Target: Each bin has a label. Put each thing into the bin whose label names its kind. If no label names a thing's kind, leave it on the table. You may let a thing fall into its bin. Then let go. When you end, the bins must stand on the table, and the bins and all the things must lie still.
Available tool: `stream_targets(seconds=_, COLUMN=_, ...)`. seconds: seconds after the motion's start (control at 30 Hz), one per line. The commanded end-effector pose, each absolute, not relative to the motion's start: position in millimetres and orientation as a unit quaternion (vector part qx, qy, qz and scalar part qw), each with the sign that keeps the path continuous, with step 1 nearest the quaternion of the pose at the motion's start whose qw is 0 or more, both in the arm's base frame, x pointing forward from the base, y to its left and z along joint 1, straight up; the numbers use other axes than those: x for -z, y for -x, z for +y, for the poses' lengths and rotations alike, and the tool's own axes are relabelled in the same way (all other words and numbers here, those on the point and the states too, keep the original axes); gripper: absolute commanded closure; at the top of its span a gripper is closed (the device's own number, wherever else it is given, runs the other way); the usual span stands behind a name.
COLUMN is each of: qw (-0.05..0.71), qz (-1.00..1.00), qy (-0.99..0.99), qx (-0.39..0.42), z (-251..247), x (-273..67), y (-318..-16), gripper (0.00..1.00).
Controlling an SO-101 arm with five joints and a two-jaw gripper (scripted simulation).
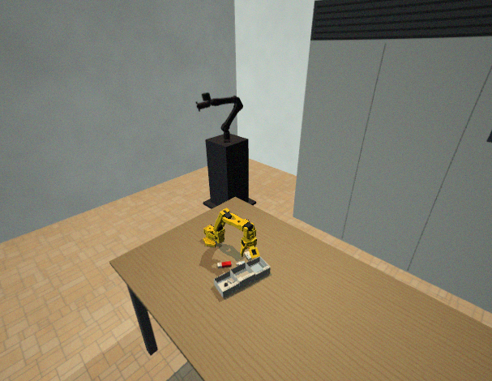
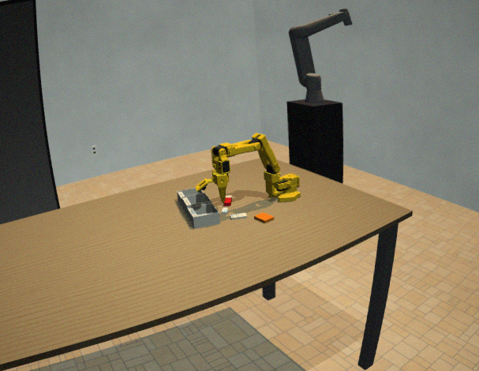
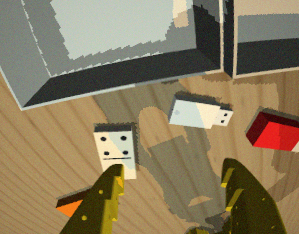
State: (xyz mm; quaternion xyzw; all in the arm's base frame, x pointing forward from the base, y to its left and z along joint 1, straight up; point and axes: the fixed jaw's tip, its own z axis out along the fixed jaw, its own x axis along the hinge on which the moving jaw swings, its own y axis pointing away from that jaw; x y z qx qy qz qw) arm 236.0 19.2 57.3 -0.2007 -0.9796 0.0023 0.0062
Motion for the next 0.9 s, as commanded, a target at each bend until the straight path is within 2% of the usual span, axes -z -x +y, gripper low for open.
stream_targets(seconds=0.0, qw=-0.040, qz=-0.979, qy=0.199, qx=0.014, z=37.4, x=-68.8, y=-231.3, gripper=0.73)
stream_targets(seconds=0.3, qw=-0.020, qz=-0.982, qy=0.187, qx=0.009, z=60.2, x=-63.4, y=-211.9, gripper=0.71)
stream_targets(seconds=0.87, qw=-0.019, qz=-0.982, qy=0.186, qx=0.009, z=61.0, x=-63.2, y=-211.0, gripper=0.71)
